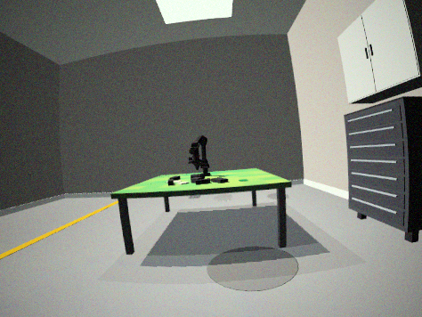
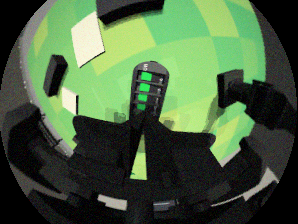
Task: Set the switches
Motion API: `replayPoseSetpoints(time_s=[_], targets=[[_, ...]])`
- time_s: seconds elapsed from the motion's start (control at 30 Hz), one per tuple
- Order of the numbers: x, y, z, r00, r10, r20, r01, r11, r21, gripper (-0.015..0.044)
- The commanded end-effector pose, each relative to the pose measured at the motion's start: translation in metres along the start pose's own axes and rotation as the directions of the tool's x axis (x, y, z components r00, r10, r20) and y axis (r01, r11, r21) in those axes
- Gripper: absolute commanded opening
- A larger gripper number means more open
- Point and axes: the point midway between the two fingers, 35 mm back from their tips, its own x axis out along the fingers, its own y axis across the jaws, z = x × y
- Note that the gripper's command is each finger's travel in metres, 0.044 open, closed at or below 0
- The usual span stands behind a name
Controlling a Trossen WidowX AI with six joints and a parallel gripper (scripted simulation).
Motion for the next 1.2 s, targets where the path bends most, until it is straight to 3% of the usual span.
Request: replayPoseSetpoints(time_s=[0.0, 0.27, 0.77, 1.0, 1.13, 1.17], targets=[[0.001, -0.001, 0.000, 1.000, 0.000, 0.000, 0.000, 1.000, 0.000, 0.0000], [0.029, -0.044, 0.001, 1.000, -0.005, 0.001, 0.005, 1.000, -0.003, 0.0000], [0.029, -0.044, 0.000, 1.000, -0.010, 0.000, 0.010, 1.000, -0.006, 0.0000], [-0.019, -0.044, 0.000, 1.000, -0.010, 0.000, 0.010, 1.000, -0.006, 0.0184], [-0.021, -0.044, 0.000, 1.000, -0.010, 0.000, 0.010, 1.000, -0.006, 0.0289], [-0.021, -0.044, 0.000, 1.000, -0.010, 0.000, 0.010, 1.000, -0.006, 0.0263]])
